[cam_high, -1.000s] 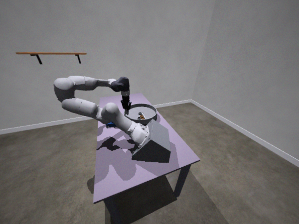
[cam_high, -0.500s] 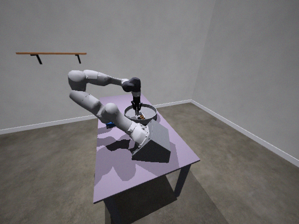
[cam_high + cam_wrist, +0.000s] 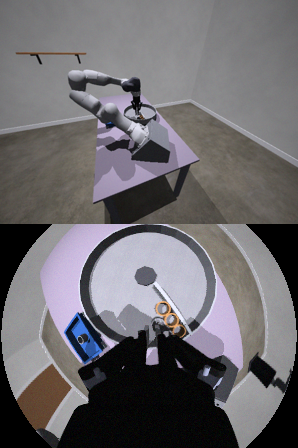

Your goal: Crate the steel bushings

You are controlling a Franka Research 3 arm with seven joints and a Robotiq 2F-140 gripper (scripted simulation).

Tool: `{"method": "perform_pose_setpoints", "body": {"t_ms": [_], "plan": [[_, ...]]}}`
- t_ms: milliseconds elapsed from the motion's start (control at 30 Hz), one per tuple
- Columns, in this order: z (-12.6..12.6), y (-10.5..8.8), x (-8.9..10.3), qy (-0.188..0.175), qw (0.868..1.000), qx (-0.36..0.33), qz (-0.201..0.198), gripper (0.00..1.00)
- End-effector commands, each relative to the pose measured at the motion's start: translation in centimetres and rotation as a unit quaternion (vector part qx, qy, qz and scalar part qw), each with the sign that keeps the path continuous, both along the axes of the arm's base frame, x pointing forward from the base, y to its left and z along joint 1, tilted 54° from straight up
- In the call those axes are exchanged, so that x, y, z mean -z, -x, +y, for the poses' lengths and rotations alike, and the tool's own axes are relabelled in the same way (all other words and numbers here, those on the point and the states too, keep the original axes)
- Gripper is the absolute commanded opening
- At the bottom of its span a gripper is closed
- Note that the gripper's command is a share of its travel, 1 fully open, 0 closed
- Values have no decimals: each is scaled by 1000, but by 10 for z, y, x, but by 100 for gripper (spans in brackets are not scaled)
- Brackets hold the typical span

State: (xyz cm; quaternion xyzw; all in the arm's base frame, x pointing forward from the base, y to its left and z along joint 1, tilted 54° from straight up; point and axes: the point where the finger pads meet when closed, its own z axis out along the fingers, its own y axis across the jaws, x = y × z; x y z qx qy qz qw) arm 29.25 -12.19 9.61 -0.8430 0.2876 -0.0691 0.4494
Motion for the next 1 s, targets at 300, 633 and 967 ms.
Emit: {"method": "perform_pose_setpoints", "body": {"t_ms": [300, 633, 967], "plan": [[-3, 1, 1, 8, 1000, -8, -9, 10], [-3, 1, 1, 8, 1000, -8, -9, 10], [-5, -1, 3, 8, 1000, -8, -9, 10]]}}
